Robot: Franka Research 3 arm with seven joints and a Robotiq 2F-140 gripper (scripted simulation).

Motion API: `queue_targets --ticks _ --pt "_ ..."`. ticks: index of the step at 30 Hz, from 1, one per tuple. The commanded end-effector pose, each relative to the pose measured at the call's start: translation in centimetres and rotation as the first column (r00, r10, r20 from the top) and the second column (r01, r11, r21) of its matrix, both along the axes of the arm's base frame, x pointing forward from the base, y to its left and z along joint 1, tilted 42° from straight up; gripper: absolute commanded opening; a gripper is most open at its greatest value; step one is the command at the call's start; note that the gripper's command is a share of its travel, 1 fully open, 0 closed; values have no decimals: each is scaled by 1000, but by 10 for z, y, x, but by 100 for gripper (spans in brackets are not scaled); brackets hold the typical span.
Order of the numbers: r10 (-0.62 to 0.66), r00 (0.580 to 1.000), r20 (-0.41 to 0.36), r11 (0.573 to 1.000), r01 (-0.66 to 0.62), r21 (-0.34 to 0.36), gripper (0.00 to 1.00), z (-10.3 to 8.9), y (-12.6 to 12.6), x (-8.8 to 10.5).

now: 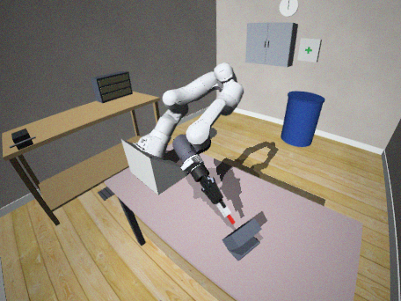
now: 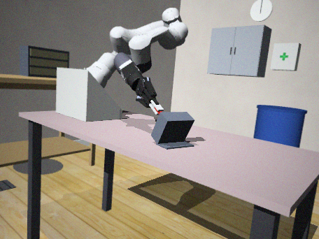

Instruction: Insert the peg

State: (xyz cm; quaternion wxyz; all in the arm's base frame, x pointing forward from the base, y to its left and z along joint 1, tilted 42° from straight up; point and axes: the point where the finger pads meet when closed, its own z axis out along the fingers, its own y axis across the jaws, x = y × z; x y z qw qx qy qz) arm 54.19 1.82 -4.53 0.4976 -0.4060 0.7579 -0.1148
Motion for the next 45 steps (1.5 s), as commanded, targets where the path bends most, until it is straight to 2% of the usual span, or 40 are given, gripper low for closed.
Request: queue_targets --ticks 1,32,45 --pt "-65 998 21 998 66 -23 0 -1 0 -1" --pt "-65 998 21 998 66 -23 0 0 0 -1" --pt "-65 998 21 998 66 -23 0 -8 2 12"
